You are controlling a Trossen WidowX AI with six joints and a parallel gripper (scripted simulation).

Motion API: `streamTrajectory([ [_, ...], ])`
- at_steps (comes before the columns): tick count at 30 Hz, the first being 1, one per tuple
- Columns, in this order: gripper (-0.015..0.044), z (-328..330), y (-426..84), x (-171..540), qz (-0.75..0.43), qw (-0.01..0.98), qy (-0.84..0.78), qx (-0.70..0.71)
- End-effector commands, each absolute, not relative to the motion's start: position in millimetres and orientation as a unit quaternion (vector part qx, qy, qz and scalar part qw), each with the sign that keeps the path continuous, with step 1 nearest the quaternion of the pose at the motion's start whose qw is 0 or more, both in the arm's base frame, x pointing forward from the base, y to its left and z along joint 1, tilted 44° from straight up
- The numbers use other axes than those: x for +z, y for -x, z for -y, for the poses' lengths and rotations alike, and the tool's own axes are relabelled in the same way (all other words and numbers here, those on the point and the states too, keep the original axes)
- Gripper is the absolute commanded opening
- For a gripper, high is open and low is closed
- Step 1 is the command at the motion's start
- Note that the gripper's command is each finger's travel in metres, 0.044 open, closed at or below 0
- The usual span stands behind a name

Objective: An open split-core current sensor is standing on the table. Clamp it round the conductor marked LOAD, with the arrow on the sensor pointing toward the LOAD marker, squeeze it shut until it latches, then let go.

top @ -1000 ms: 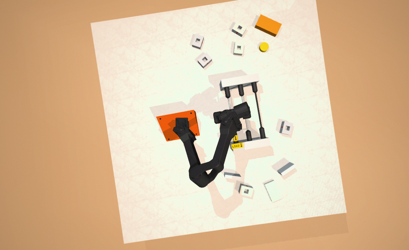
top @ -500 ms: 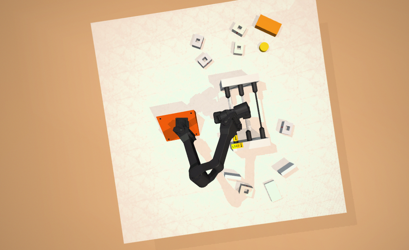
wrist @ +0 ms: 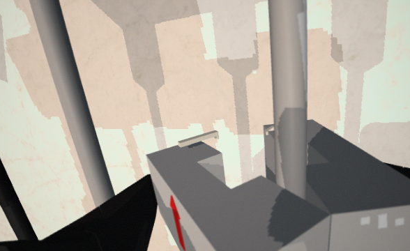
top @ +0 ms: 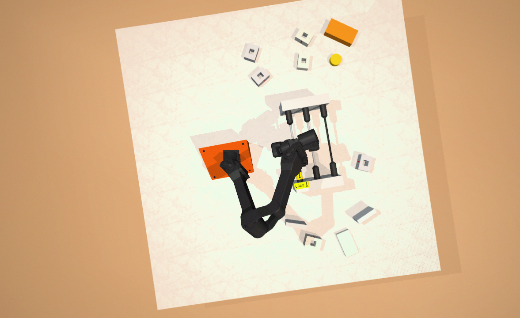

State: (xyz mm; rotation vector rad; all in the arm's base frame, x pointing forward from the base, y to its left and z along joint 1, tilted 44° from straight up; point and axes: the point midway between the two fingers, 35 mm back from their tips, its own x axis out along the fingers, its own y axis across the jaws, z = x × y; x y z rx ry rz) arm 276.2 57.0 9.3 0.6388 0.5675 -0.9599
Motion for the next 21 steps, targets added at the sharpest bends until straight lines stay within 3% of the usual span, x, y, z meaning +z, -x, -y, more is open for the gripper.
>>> streamTrajectory([
  [1, 0.0000, -60, -277, 9, -0.274, 0.790, -0.293, -0.464],
  [21, 0.0000, -71, -273, 24, -0.302, 0.723, -0.254, -0.567],
])
